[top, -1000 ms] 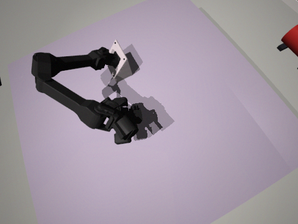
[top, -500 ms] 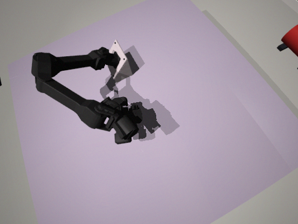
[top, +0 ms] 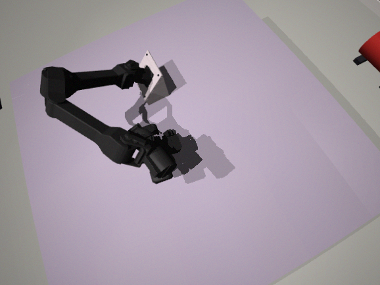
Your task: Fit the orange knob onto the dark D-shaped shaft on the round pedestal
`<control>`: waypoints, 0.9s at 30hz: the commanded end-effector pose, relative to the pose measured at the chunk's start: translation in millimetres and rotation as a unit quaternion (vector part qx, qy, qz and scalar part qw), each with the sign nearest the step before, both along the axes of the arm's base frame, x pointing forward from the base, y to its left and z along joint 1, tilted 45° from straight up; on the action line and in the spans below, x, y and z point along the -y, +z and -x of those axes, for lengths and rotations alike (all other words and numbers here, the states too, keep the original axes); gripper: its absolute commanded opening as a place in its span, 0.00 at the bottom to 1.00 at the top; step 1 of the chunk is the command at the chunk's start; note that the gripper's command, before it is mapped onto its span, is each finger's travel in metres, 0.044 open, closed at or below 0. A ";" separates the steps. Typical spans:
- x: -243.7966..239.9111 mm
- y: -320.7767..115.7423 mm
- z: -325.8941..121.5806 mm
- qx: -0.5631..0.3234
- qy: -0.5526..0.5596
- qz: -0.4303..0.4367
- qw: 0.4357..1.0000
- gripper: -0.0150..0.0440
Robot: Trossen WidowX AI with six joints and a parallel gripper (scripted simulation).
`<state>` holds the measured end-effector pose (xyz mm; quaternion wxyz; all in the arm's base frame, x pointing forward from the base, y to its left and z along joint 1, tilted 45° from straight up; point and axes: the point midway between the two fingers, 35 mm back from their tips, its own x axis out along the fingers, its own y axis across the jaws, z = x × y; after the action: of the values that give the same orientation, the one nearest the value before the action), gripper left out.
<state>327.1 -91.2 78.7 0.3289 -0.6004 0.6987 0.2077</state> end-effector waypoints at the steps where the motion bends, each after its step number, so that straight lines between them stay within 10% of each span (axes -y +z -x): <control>1: -0.4 -0.6 0.1 -0.002 0.004 0.000 1.000 0.25; 27: -0.9 -0.9 -0.8 -0.075 0.078 -0.007 0.994 0.25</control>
<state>327.6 -91.2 78.7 0.2674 -0.6301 0.6746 0.2765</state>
